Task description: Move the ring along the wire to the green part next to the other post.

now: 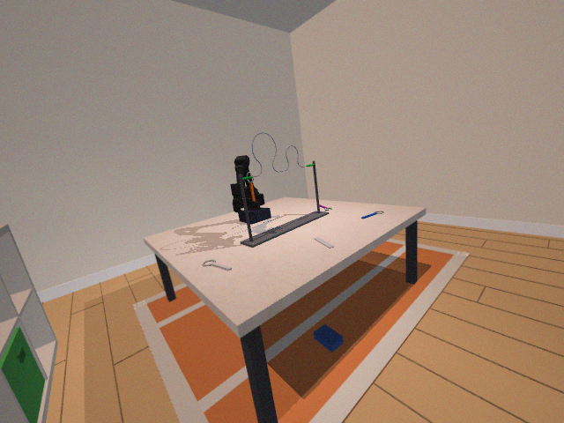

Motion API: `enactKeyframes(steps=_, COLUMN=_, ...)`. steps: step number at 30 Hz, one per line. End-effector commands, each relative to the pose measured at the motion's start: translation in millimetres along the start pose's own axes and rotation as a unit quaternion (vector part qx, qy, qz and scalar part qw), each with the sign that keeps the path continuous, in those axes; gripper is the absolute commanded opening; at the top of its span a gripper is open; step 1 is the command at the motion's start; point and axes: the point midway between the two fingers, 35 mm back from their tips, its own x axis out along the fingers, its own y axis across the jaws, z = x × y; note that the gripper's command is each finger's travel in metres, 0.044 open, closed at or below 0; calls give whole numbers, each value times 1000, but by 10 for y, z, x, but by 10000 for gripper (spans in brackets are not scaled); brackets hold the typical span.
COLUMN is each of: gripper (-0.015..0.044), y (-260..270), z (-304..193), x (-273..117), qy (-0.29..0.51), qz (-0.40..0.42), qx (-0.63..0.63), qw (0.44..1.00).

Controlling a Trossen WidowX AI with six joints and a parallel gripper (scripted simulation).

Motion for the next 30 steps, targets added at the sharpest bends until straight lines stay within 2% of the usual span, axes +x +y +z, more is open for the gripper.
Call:
enactKeyframes(steps=1, gripper=-150, y=-4, z=-3, x=-2, qy=1, qz=-3, qx=3, qw=1000)
enactKeyframes(steps=30, gripper=-150, y=305, z=-2, x=1, qy=1, qz=-2, qx=14, qw=1000)
